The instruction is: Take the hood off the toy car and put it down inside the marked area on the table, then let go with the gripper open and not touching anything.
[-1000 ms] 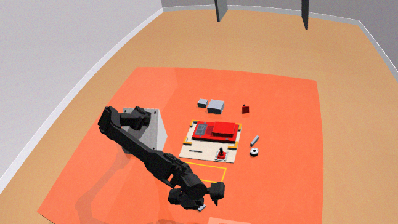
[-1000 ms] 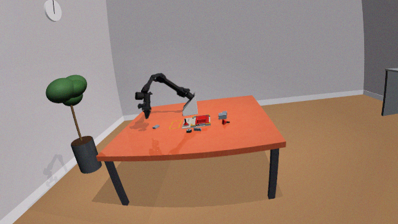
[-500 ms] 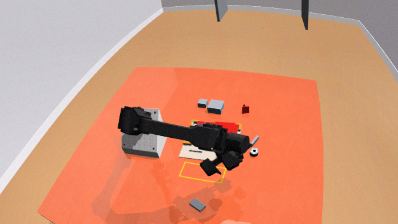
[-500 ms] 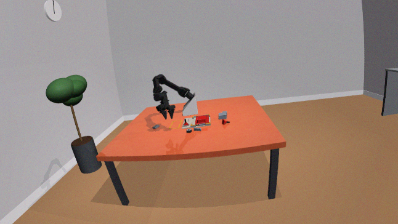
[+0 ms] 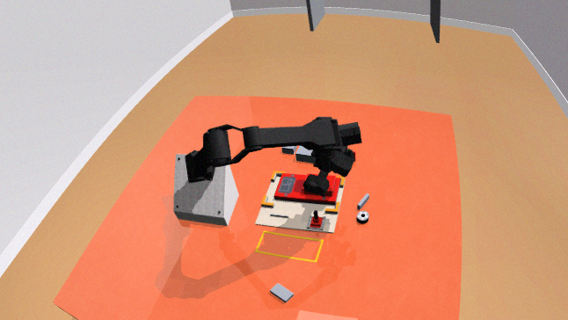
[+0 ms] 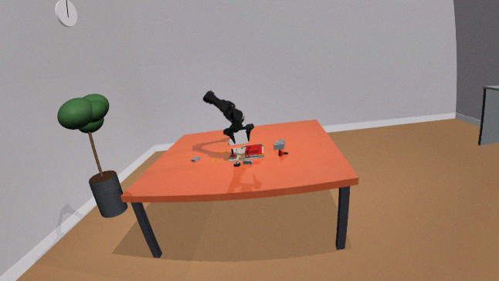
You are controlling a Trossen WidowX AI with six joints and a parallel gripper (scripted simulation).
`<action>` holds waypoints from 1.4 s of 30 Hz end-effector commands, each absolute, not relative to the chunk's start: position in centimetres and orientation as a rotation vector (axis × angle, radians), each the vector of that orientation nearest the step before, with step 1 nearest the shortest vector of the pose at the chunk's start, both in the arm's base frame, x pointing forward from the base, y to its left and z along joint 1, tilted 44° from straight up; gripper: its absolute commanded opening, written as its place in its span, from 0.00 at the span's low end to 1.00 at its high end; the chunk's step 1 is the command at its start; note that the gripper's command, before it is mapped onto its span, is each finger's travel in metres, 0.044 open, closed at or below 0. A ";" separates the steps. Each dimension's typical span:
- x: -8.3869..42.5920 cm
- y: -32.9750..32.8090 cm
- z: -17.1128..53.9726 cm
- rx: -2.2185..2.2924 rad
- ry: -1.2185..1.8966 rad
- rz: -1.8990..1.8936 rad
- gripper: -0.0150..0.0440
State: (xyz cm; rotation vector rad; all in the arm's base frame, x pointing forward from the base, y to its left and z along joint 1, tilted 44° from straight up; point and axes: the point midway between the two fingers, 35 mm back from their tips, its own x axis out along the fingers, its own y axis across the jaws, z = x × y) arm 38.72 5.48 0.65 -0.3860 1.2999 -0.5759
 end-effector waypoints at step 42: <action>34.5 8.0 -5.8 -0.643 1.386 -0.516 1.00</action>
